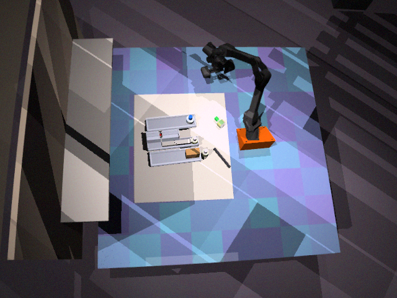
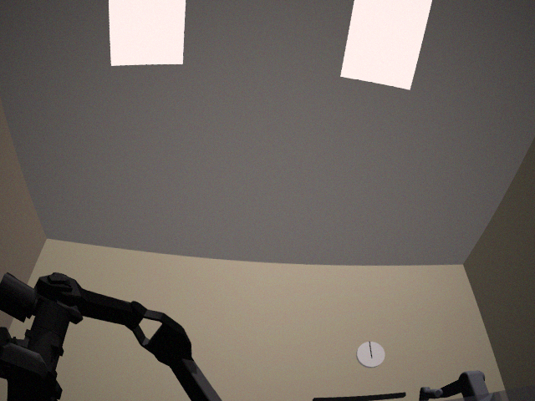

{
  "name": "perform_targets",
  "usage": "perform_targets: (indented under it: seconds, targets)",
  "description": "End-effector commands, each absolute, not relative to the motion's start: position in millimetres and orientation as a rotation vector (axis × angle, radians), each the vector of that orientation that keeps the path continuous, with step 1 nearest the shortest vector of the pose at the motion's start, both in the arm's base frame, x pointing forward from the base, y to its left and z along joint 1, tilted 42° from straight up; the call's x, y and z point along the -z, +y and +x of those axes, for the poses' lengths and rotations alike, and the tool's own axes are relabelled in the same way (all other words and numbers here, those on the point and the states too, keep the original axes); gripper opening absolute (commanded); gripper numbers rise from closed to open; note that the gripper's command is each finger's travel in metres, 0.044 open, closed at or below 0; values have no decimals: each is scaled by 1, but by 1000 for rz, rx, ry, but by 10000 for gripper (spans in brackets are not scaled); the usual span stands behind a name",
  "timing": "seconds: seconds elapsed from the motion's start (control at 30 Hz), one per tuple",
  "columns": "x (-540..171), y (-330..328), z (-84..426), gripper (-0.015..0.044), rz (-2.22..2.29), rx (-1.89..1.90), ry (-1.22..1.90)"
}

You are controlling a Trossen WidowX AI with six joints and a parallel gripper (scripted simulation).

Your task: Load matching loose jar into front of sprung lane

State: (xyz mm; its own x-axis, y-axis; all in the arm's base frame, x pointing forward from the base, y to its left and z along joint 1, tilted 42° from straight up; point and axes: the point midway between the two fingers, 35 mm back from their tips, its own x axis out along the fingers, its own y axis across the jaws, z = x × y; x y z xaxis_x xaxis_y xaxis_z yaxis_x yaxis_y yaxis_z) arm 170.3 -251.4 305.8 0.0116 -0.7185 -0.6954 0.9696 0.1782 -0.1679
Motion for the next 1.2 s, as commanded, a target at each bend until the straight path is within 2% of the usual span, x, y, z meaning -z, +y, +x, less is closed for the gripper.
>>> perform_targets:
  seconds: [0.0, 0.23, 0.47, 0.63, 0.87, 1.17]
  targets:
    - [-266, -227, 224, 440, 370, 1233, 889]
    - [-198, -143, 299, 440, 244, 978, 1075]
    - [-138, -62, 318, 440, 70, 818, 1229]
    - [-85, 8, 309, 440, -164, 695, 1347]
    - [-22, 85, 263, 440, -538, 550, 1421]
    - [-3, 82, 261, 440, -576, 538, 1421]
